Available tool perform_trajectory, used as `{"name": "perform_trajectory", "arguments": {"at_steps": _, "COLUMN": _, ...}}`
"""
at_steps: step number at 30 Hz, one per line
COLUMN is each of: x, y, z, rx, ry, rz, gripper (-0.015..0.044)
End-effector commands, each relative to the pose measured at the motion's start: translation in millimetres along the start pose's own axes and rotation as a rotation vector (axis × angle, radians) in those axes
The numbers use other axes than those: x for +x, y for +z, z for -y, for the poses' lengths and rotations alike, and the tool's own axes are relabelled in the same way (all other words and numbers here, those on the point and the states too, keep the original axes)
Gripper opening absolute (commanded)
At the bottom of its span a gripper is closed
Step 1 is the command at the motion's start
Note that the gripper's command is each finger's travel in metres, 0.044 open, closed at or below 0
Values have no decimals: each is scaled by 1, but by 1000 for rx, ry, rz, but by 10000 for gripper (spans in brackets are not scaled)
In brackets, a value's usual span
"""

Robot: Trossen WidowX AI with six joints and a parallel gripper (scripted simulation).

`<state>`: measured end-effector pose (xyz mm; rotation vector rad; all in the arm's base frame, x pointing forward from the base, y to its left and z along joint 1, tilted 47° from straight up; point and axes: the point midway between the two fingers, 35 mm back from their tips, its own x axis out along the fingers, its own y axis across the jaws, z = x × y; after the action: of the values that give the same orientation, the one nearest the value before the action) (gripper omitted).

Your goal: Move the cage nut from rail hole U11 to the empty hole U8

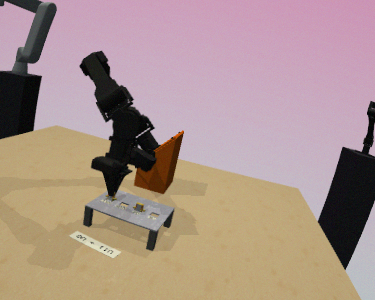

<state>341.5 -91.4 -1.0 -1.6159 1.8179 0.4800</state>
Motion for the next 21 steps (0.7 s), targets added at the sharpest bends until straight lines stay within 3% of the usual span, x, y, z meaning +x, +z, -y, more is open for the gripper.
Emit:
{"name": "perform_trajectory", "arguments": {"at_steps": 1, "x": 0, "y": -1, "z": -1, "rx": -4, "ry": -7, "rz": -4, "gripper": 28}}
{"name": "perform_trajectory", "arguments": {"at_steps": 21, "x": 0, "y": -1, "z": -2, "rx": -4, "ry": -30, "rz": -4, "gripper": 28}}
